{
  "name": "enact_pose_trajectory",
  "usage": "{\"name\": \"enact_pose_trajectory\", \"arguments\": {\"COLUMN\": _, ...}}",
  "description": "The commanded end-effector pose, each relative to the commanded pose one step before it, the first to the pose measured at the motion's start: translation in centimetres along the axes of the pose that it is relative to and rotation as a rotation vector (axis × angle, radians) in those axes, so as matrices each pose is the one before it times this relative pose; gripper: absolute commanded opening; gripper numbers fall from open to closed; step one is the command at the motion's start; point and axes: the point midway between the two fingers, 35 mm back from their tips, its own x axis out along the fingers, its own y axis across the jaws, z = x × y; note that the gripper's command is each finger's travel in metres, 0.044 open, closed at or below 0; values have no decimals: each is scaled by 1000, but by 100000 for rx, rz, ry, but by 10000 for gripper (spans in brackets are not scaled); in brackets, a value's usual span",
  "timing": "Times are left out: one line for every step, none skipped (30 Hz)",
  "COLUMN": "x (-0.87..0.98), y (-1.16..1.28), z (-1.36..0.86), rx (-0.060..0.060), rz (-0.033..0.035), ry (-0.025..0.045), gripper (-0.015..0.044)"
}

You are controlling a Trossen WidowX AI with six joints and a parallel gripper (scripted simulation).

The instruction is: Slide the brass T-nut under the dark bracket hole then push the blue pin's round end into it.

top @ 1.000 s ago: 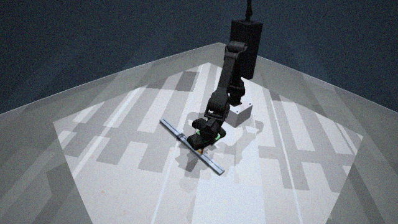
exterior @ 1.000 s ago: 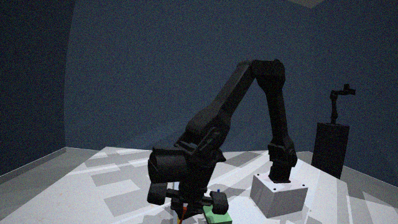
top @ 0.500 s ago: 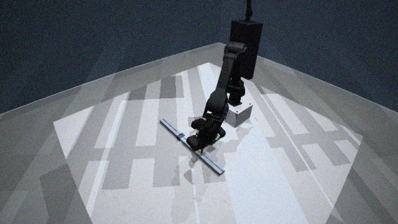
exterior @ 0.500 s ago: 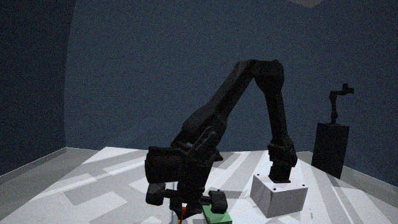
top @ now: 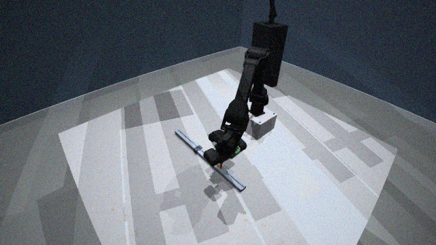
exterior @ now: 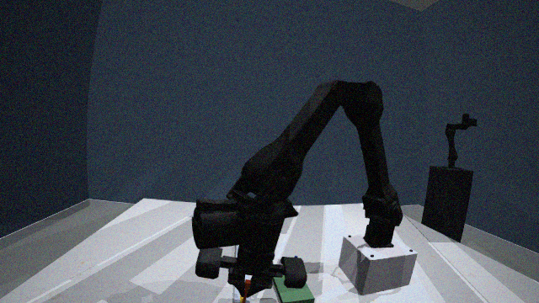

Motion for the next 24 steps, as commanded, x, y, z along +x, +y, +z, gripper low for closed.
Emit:
{"name": "enact_pose_trajectory", "arguments": {"x": -3, "y": 10, "z": -57, "rx": -530, "rz": -856, "ry": 397, "gripper": -150}}
{"name": "enact_pose_trajectory", "arguments": {"x": 1, "y": 8, "z": 0, "rx": -27, "rz": -124, "ry": 10, "gripper": -150}}
{"name": "enact_pose_trajectory", "arguments": {"x": 1, "y": 10, "z": 0, "rx": -33, "rz": -152, "ry": 13, "gripper": -150}}
{"name": "enact_pose_trajectory", "arguments": {"x": 1, "y": 12, "z": 0, "rx": -39, "rz": -177, "ry": 14, "gripper": -150}}
{"name": "enact_pose_trajectory", "arguments": {"x": 1, "y": 13, "z": 0, "rx": -42, "rz": -190, "ry": 15, "gripper": -150}}
{"name": "enact_pose_trajectory", "arguments": {"x": 1, "y": 13, "z": 0, "rx": -42, "rz": -193, "ry": 15, "gripper": -150}}
{"name": "enact_pose_trajectory", "arguments": {"x": 1, "y": 13, "z": 0, "rx": -42, "rz": -191, "ry": 14, "gripper": -150}}
{"name": "enact_pose_trajectory", "arguments": {"x": 1, "y": 13, "z": 0, "rx": -42, "rz": -191, "ry": 14, "gripper": -150}}
{"name": "enact_pose_trajectory", "arguments": {"x": 1, "y": 13, "z": 0, "rx": -43, "rz": -195, "ry": 13, "gripper": -150}}
{"name": "enact_pose_trajectory", "arguments": {"x": 1, "y": 13, "z": 0, "rx": -43, "rz": -195, "ry": 13, "gripper": -150}}
{"name": "enact_pose_trajectory", "arguments": {"x": 1, "y": 13, "z": 0, "rx": -42, "rz": -192, "ry": 12, "gripper": -150}}
{"name": "enact_pose_trajectory", "arguments": {"x": 1, "y": 13, "z": 0, "rx": -42, "rz": -192, "ry": 12, "gripper": -150}}
{"name": "enact_pose_trajectory", "arguments": {"x": 1, "y": 13, "z": 0, "rx": -42, "rz": -189, "ry": 11, "gripper": -150}}
{"name": "enact_pose_trajectory", "arguments": {"x": 1, "y": 13, "z": 0, "rx": -41, "rz": -189, "ry": 11, "gripper": -150}}
{"name": "enact_pose_trajectory", "arguments": {"x": 1, "y": 13, "z": 0, "rx": -42, "rz": -189, "ry": 10, "gripper": -150}}
{"name": "enact_pose_trajectory", "arguments": {"x": 1, "y": 13, "z": 0, "rx": -42, "rz": -189, "ry": 10, "gripper": -150}}
{"name": "enact_pose_trajectory", "arguments": {"x": 1, "y": 13, "z": 0, "rx": -41, "rz": -188, "ry": 9, "gripper": -150}}
{"name": "enact_pose_trajectory", "arguments": {"x": 1, "y": 13, "z": 0, "rx": -41, "rz": -188, "ry": 9, "gripper": -150}}
{"name": "enact_pose_trajectory", "arguments": {"x": 1, "y": 13, "z": 0, "rx": -41, "rz": -187, "ry": 8, "gripper": -150}}
{"name": "enact_pose_trajectory", "arguments": {"x": 1, "y": 13, "z": 0, "rx": -41, "rz": -187, "ry": 9, "gripper": -150}}
{"name": "enact_pose_trajectory", "arguments": {"x": 1, "y": 13, "z": 0, "rx": -41, "rz": -185, "ry": 8, "gripper": -150}}
{"name": "enact_pose_trajectory", "arguments": {"x": 1, "y": 13, "z": 0, "rx": -41, "rz": -185, "ry": 8, "gripper": -150}}
{"name": "enact_pose_trajectory", "arguments": {"x": 1, "y": 13, "z": 0, "rx": -41, "rz": -186, "ry": 7, "gripper": -150}}
{"name": "enact_pose_trajectory", "arguments": {"x": 1, "y": 13, "z": 0, "rx": -41, "rz": -186, "ry": 7, "gripper": -150}}
